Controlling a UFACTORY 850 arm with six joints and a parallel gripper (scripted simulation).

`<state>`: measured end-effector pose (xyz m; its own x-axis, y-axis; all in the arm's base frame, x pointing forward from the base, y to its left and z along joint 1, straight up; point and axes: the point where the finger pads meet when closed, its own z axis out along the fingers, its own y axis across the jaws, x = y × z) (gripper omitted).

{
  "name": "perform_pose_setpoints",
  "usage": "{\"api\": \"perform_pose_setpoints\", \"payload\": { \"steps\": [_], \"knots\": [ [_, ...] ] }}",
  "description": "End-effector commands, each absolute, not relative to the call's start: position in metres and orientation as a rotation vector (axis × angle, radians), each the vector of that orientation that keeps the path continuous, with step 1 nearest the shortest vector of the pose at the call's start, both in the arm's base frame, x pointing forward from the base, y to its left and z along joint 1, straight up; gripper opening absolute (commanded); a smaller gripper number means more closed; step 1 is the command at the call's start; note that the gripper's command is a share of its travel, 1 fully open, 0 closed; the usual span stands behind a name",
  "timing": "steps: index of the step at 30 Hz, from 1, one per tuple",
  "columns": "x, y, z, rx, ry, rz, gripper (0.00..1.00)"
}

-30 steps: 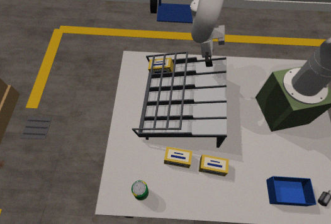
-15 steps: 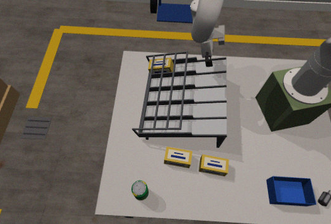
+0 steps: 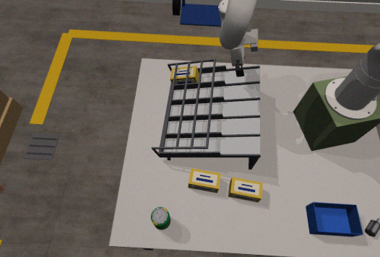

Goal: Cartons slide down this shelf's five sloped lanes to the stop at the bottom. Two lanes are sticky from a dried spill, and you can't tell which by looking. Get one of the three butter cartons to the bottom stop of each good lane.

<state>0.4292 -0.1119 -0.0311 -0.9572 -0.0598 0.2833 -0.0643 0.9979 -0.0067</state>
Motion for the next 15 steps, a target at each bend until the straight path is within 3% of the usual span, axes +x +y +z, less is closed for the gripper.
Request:
{"api": "perform_pose_setpoints", "payload": {
  "steps": [1,3,15],
  "knots": [
    [0.43,-0.112,-0.031,0.09,-2.855,0.023,1.0],
    [0.421,-0.113,-0.058,0.09,-2.855,0.023,1.0],
    [0.421,-0.113,-0.058,0.09,-2.855,0.023,1.0]
  ]
}}
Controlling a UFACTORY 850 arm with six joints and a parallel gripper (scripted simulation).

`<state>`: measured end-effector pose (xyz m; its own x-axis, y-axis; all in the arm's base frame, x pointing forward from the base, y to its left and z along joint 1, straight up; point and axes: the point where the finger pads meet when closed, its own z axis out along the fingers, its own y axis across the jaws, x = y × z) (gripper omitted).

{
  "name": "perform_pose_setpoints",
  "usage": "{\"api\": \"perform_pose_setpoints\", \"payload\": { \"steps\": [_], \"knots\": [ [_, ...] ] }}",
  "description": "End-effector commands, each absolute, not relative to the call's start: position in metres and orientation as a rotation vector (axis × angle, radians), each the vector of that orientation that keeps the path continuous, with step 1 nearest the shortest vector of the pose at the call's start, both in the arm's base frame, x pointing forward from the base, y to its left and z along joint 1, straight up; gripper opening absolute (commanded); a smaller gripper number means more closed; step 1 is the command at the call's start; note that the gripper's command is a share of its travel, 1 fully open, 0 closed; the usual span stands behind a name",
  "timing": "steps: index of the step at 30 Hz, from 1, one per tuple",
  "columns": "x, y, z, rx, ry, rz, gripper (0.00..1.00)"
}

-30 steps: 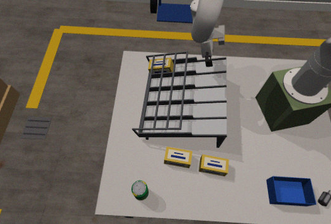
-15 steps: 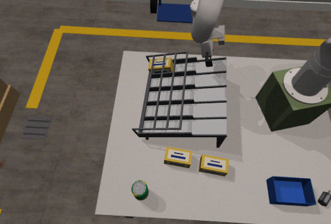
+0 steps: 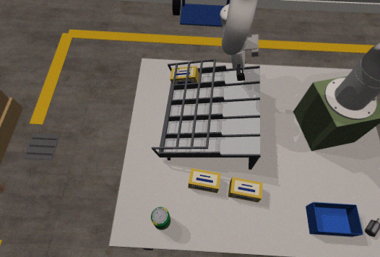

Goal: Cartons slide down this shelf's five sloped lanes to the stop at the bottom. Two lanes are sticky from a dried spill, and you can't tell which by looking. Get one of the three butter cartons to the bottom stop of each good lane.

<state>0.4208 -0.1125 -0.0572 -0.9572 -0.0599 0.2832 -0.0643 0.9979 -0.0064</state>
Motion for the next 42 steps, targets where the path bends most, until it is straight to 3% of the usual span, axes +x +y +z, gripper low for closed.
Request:
{"api": "perform_pose_setpoints", "payload": {
  "steps": [1,4,5,38,39,42],
  "knots": [
    [0.4214,-0.1127,-0.0575,0.09,-2.855,0.023,1.0],
    [0.4214,-0.1127,-0.0575,0.09,-2.855,0.023,1.0],
    [0.4216,-0.1127,-0.0571,0.09,-2.855,0.023,0.0],
    [0.4216,-0.1127,-0.0571,0.09,-2.855,0.023,0.0],
    [0.4216,-0.1127,-0.0571,0.09,-2.855,0.023,1.0],
    [0.4216,-0.1127,-0.0571,0.09,-2.855,0.023,1.0]
  ]
}}
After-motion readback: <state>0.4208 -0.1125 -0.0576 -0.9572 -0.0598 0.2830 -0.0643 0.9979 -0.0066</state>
